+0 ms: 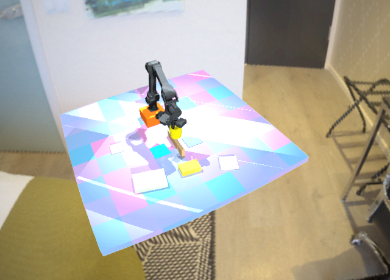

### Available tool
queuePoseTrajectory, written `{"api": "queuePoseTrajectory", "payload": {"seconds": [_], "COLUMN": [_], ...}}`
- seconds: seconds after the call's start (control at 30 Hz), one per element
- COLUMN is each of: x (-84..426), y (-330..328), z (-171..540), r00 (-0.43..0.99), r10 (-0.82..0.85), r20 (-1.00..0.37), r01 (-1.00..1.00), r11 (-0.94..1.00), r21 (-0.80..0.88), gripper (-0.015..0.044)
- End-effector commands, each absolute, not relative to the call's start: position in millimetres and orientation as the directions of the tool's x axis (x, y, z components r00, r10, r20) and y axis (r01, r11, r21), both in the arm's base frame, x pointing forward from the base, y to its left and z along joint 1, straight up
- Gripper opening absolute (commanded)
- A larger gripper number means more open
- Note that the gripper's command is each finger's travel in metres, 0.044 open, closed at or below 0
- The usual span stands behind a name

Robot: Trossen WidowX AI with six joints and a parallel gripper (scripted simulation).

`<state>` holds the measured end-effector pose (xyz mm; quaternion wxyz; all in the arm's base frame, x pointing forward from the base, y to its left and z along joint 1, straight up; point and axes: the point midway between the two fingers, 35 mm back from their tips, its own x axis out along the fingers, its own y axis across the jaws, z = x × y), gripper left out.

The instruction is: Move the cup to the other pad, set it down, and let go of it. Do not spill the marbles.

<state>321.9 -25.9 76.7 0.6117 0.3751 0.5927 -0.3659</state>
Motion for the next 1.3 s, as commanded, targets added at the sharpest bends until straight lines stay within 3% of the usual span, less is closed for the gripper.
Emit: {"api": "queuePoseTrajectory", "payload": {"seconds": [0.0, 1.27], "x": [321.1, 310.7], "y": [-34.3, -122.2], "z": [77.1, 80.5], "r00": [0.032, 0.031], "r10": [0.000, -0.009], "r20": [-0.999, -0.999], "r01": [0.891, 0.891], "r11": [0.454, 0.454], "r21": [0.028, 0.023], "gripper": [0.0000, 0.0000]}}
